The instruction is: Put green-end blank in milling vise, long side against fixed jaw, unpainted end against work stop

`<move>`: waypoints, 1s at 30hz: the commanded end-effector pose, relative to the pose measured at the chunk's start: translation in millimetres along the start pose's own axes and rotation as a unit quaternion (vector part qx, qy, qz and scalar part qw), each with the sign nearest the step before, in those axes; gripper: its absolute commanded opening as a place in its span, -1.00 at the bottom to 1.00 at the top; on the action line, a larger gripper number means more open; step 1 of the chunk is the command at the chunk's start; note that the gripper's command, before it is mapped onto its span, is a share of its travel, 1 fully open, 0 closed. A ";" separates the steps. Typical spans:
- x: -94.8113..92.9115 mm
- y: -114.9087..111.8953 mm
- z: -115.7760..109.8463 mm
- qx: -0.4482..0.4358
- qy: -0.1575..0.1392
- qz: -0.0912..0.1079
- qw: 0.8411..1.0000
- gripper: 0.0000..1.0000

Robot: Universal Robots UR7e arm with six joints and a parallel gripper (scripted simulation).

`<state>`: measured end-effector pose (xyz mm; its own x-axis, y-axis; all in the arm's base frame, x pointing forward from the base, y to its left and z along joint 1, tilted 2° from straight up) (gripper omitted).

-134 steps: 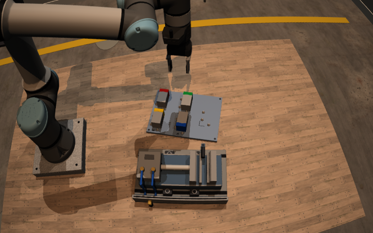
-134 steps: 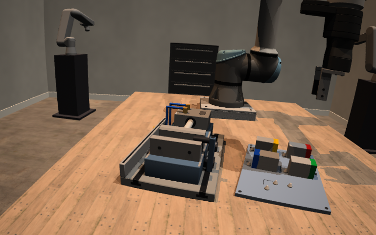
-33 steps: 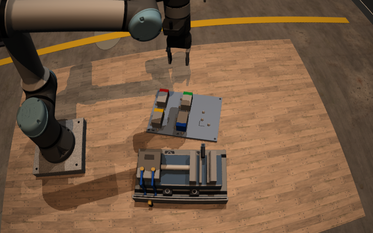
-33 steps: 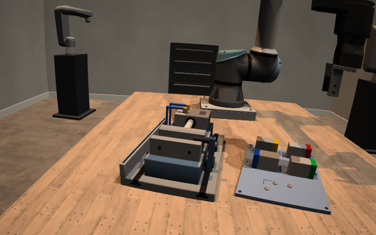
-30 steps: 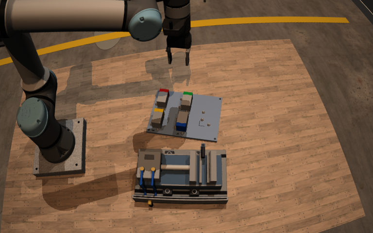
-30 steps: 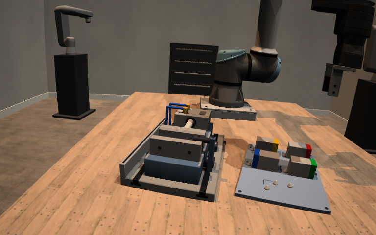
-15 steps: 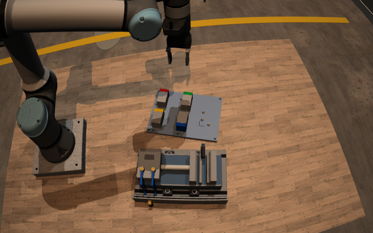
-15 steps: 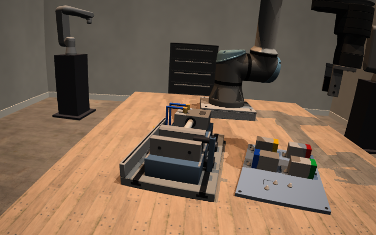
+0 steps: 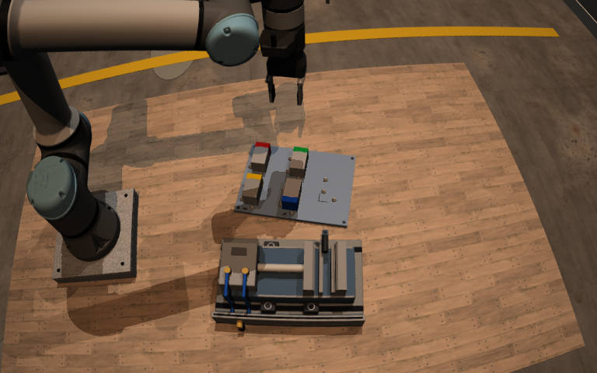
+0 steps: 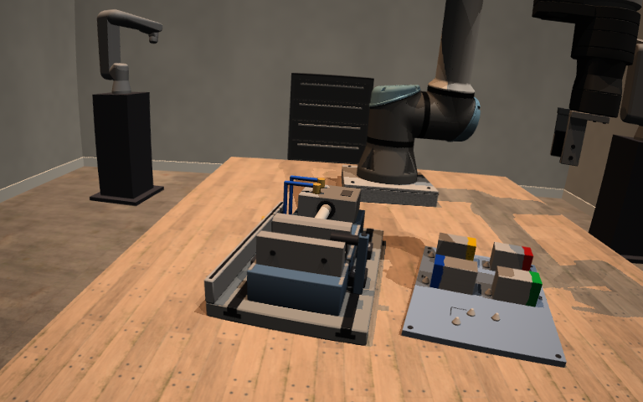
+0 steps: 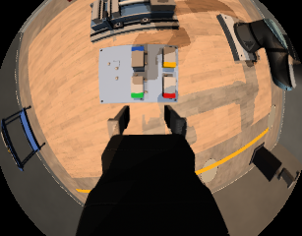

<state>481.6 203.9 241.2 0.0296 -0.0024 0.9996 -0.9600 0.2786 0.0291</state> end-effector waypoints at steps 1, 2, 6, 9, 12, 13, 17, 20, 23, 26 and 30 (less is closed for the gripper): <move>0.6 -0.2 -0.1 0.000 0.000 0.001 1.000 1.00; 0.6 -0.2 -0.1 0.000 0.000 0.001 1.000 1.00; 0.6 -0.2 -0.1 0.000 0.000 0.001 1.000 1.00; 0.6 -0.2 -0.1 0.000 0.000 0.001 1.000 1.00; 0.6 -0.2 -0.1 0.000 0.000 0.001 1.000 1.00; 0.6 -0.2 -0.1 0.000 0.000 0.001 1.000 1.00; 0.6 -0.2 -0.1 0.000 0.000 0.001 1.000 1.00; 0.6 -0.2 -0.1 0.000 0.000 0.001 1.000 1.00; 0.6 -0.2 -0.1 0.000 0.000 0.001 1.000 1.00; 0.6 -0.2 -0.1 0.000 0.000 0.001 1.000 1.00; -35.3 -0.7 1.6 0.000 0.000 0.001 1.000 1.00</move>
<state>481.5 203.7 235.9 0.0293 -0.0025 0.9996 -0.9600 0.2786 0.0288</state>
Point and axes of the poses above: the point where the finger pads meet when closed, its own x axis back along the fingers, its own y axis across the jaws, z = x × y, the point moved 7 cm from there along x, back along the fingers, and after that the axes turned 4 degrees about -x, right-handed, at the moved point
